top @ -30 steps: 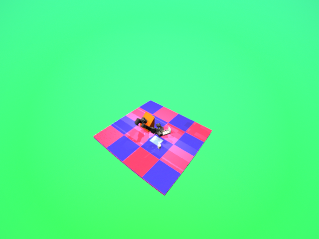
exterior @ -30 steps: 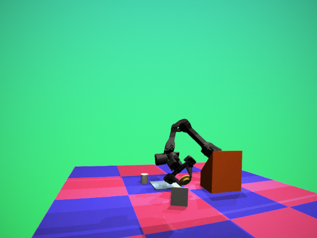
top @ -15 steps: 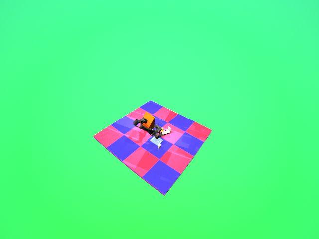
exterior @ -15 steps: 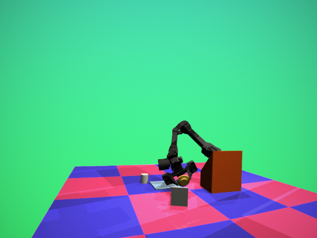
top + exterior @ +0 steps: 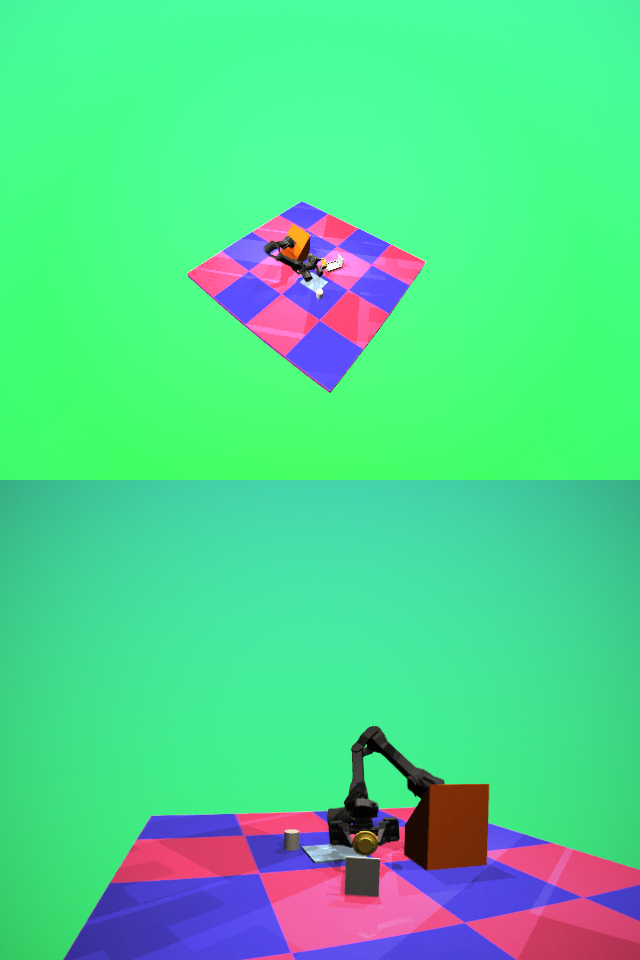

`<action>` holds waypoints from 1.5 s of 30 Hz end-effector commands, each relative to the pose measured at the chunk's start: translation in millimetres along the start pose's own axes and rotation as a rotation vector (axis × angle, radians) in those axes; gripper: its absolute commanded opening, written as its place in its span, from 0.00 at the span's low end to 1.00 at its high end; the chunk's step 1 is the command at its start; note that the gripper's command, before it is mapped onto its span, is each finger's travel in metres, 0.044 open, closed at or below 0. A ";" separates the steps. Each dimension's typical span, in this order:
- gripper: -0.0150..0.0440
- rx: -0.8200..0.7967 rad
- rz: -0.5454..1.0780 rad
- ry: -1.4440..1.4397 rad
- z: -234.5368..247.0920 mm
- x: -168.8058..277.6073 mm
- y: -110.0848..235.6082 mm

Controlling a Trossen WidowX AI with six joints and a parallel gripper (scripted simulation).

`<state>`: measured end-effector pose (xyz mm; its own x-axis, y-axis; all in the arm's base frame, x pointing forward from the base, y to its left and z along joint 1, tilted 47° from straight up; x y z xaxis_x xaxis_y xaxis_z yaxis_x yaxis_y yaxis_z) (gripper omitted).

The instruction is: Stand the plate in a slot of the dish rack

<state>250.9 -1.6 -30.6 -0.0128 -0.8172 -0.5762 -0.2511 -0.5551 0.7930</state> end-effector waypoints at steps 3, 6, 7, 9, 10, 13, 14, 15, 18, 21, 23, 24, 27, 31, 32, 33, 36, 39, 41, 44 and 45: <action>0.25 0.060 -0.042 0.105 0.7 1.5 5.9; 0.25 0.060 -0.042 0.105 0.7 1.5 5.9; 0.25 0.060 -0.042 0.105 0.7 1.5 5.9; 0.25 0.060 -0.042 0.105 0.7 1.5 5.9; 0.25 0.060 -0.042 0.105 0.7 1.5 5.9; 0.25 0.059 -0.041 0.103 0.4 1.4 3.4; 0.25 0.057 -0.039 0.102 0.1 1.2 0.3; 0.25 0.056 -0.037 0.099 -0.3 1.0 -3.6; 0.25 0.054 -0.035 0.096 -0.7 0.6 -9.2; 0.25 0.054 -0.035 0.096 -0.7 0.6 -9.2; 0.25 0.055 -0.036 0.098 -1.4 0.0 -13.0; 0.25 0.055 -0.037 0.100 -2.0 -0.5 -16.6; 0.25 0.055 -0.040 0.102 -2.8 -1.5 -22.3; 0.25 0.055 -0.040 0.102 -2.8 -1.5 -22.3; 0.25 0.055 -0.040 0.102 -2.9 -1.6 -23.4; 0.25 0.055 -0.041 0.103 -3.2 -1.9 -25.3; 0.25 0.055 -0.043 0.105 -4.1 -3.3 -33.9; 0.25 0.055 -0.044 0.105 -4.2 -3.6 -35.8; 0.25 0.055 -0.044 0.105 -4.2 -3.6 -35.8; 0.25 0.054 -0.047 0.108 -5.1 -4.4 -41.5; 0.25 0.054 -0.048 0.108 -5.3 -4.7 -43.0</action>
<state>265.9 22.2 -56.6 0.1072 -0.8037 -0.5853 -0.3061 -0.5868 0.7496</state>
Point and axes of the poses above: the point midway between the two fingers, 35 mm back from their tips, its own y axis back along the fingers, its own z axis across the jaws, x = y × z, the point moved 4 cm from there along y, back along the fingers, and after that the axes turned 3 degrees about y, right-handed, at the moved point
